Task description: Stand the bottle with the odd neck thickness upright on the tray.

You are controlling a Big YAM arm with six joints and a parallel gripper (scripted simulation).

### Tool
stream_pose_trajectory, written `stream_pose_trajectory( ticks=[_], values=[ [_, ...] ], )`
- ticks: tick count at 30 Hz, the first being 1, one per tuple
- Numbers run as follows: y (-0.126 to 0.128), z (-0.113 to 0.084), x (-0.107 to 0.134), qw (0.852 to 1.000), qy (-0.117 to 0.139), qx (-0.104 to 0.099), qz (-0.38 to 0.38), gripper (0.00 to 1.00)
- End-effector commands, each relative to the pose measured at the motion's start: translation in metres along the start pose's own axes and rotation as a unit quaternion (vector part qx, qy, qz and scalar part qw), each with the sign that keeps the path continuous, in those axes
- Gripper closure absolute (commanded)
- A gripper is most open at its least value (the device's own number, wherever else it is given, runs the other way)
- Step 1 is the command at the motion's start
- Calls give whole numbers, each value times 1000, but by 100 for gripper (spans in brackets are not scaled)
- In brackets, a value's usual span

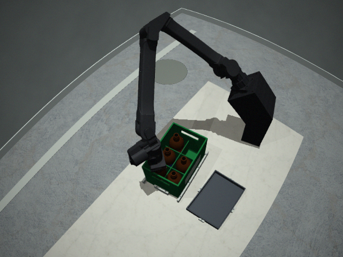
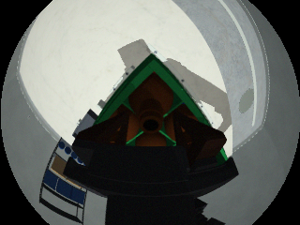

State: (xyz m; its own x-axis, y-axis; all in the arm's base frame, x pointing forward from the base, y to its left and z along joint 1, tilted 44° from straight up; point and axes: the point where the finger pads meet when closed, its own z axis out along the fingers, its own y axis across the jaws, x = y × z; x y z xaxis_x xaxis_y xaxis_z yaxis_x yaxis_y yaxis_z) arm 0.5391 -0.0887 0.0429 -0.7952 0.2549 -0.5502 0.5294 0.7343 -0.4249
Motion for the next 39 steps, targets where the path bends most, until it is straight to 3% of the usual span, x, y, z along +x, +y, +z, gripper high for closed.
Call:
stream_pose_trajectory(
  ticks=[1, 6, 11, 20, 33, 39],
  values=[
    [-1, 0, -6, 1000, -4, -2, 0, 39],
    [-1, -2, -6, 1000, -5, -2, 0, 39],
    [5, -20, -8, 1000, -12, -9, 2, 39],
    [5, -35, -9, 1000, -13, -8, 3, 39],
    [6, -82, -20, 1000, -20, -13, 11, 39],
    [6, -93, -20, 1000, -20, -13, 11, 39]
  ],
)
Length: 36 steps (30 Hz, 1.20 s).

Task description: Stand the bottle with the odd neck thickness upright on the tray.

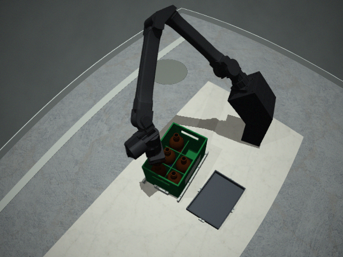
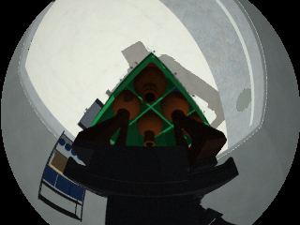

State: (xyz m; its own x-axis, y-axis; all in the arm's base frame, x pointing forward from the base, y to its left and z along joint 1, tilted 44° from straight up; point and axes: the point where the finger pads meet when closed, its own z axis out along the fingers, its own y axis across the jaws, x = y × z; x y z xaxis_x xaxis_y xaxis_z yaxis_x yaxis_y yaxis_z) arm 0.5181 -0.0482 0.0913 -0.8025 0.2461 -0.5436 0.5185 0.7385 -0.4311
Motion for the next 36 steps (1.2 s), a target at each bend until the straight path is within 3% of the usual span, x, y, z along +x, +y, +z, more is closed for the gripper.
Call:
stream_pose_trajectory(
  ticks=[1, 15, 16, 36],
  values=[
    [7, -29, -20, 1000, -21, -13, 18, 39],
    [8, -38, -19, 1000, -20, -13, 18, 39],
    [9, -38, -20, 999, -21, -13, 19, 100],
    [9, -38, -20, 999, -21, -14, 19, 100]
  ],
)
